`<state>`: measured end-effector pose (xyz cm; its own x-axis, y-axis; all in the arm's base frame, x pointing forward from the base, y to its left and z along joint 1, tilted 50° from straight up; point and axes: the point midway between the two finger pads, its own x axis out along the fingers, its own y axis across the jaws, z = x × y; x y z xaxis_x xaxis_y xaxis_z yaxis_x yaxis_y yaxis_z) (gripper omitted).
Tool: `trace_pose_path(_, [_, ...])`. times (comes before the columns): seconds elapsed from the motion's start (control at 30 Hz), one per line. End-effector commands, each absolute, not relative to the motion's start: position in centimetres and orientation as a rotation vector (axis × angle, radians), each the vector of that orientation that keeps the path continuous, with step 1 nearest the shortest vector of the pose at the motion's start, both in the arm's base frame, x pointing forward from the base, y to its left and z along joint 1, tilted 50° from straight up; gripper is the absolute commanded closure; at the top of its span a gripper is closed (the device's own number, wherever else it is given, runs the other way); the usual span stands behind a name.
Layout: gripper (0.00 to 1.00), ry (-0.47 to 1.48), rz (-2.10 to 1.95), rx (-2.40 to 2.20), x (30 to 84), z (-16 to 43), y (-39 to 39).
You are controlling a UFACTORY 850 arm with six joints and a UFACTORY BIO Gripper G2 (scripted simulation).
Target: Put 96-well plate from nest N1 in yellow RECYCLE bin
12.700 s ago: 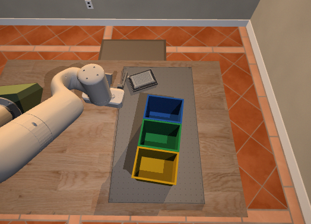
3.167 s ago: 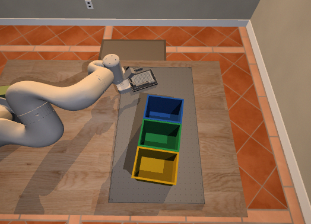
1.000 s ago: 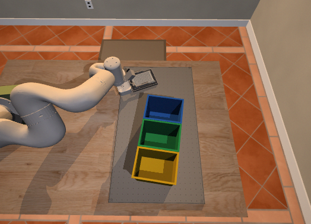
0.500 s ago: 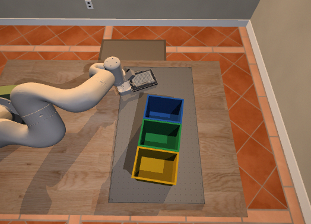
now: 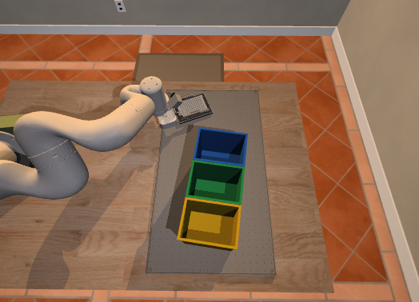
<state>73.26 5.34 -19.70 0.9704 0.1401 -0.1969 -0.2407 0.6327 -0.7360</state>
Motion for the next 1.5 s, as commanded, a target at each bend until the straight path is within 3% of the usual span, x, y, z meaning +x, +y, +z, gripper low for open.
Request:
trace_pose_path(0.0, [1.0, 0.124, 0.219, -0.859, 73.3, -19.6, 5.4])
trace_pose_path(1.47, [1.0, 0.124, 0.219, -0.859, 73.4, -18.3, 6.9])
